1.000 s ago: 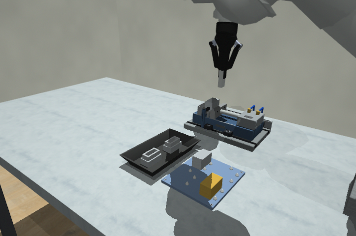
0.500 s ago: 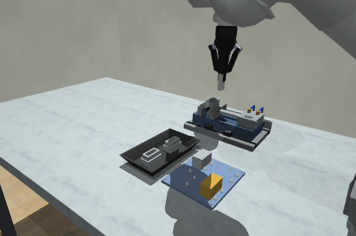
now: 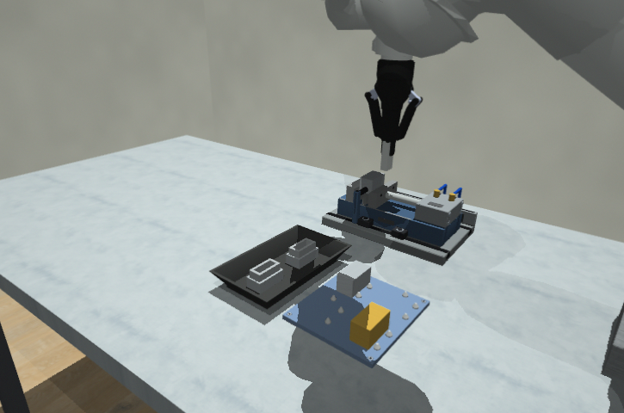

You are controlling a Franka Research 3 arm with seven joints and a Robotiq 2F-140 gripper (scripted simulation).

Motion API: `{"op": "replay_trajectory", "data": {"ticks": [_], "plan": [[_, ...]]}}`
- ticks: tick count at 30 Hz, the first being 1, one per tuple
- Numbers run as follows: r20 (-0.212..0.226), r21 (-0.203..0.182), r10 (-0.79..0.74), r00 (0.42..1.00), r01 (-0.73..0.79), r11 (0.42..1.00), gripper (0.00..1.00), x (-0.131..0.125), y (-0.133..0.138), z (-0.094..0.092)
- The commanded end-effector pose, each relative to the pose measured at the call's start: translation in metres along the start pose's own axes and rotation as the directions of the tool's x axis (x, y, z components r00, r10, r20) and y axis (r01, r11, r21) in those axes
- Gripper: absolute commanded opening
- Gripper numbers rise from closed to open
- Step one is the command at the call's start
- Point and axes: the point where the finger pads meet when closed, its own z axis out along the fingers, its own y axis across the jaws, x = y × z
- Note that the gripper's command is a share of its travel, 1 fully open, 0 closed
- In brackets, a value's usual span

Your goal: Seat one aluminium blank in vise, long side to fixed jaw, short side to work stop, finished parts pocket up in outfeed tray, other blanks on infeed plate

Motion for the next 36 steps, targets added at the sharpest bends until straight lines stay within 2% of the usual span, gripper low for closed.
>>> {"op": "replay_trajectory", "data": {"ticks": [1, 13, 36], "plan": [[-0.005, 0.005, -0.008, 1.0, 0.008, 1.0, 0.0, 0.002, -0.001, 0.006], [-0.005, 0.005, -0.008, 1.0, 0.008, 1.0, 0.0, 0.002, -0.001, 0.018], [-0.005, 0.005, -0.008, 1.0, 0.008, 1.0, 0.0, 0.002, -0.001, 0.019]]}}
